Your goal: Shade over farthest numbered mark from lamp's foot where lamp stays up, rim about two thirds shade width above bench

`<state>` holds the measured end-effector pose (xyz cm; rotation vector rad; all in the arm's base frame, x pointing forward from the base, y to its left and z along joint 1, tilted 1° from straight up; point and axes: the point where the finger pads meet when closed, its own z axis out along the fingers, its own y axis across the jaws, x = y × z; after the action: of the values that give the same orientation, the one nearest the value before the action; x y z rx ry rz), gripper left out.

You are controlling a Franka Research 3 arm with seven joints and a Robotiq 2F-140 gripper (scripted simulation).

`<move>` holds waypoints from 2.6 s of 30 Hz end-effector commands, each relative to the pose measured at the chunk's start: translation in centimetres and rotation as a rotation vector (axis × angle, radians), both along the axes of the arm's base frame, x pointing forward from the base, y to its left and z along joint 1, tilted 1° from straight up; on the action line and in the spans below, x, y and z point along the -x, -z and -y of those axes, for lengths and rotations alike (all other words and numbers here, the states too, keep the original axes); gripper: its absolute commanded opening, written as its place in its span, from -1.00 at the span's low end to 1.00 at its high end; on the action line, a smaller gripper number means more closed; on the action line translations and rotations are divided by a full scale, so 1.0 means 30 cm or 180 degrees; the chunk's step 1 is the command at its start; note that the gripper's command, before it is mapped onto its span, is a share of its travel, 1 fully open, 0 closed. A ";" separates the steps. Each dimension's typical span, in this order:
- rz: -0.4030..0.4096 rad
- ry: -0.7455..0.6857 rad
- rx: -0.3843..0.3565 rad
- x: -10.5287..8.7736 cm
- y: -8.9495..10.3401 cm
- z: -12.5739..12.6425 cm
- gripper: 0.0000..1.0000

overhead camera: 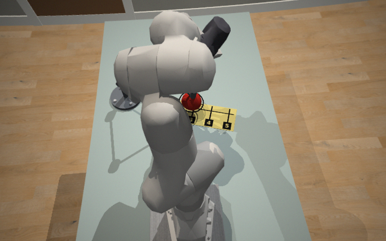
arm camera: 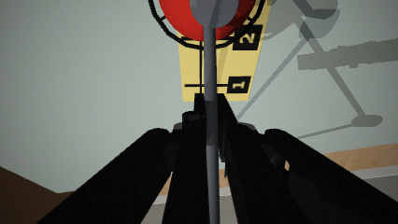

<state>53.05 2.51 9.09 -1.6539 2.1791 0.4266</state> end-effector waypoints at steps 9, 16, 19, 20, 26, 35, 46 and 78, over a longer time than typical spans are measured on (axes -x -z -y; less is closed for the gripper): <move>0.0029 -0.0009 0.0005 0.016 0.016 0.077 -0.80; 0.0050 -0.0022 0.0009 0.027 0.026 0.129 -0.80; 0.0050 -0.0024 0.0009 0.030 0.030 0.144 -0.80; 0.0050 -0.0026 0.0009 0.032 0.032 0.152 -0.80; 0.0051 -0.0034 0.0009 0.041 0.043 0.199 -0.80; 0.0051 -0.0043 0.0008 0.050 0.054 0.245 -0.80; 0.0051 -0.0043 0.0008 0.050 0.054 0.245 -0.80; 0.0051 -0.0043 0.0009 0.046 0.051 0.266 -0.80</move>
<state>51.40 -3.96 7.35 -1.6787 2.1522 0.4450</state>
